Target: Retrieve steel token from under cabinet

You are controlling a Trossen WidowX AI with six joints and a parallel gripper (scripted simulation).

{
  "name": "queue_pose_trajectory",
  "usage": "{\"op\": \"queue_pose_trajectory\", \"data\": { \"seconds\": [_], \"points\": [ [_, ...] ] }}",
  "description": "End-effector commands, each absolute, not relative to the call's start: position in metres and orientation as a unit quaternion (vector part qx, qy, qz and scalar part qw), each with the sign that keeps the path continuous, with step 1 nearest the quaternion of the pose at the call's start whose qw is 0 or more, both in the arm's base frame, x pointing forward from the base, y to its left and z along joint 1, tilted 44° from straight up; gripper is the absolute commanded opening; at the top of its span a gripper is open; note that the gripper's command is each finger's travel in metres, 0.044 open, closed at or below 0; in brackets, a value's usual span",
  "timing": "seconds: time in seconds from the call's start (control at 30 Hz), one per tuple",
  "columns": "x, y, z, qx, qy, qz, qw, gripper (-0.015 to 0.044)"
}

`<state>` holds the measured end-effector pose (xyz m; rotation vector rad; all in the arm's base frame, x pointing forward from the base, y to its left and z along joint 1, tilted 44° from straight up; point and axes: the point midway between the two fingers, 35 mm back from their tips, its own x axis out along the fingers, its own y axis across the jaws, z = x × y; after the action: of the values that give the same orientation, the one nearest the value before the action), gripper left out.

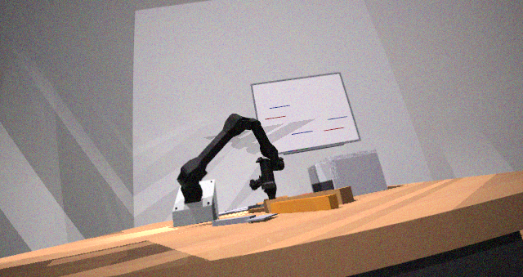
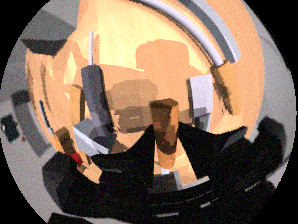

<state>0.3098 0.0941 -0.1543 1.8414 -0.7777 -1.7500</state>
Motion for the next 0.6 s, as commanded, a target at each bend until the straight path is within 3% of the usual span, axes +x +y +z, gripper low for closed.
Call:
{"op": "queue_pose_trajectory", "data": {
  "seconds": [0.0, 0.57],
  "points": [
    [0.316, 0.095, -0.155, 0.674, -0.283, -0.639, 0.239, 0.0000],
    [0.335, 0.095, -0.154, 0.674, -0.284, -0.639, 0.239, 0.0000]
  ]
}}
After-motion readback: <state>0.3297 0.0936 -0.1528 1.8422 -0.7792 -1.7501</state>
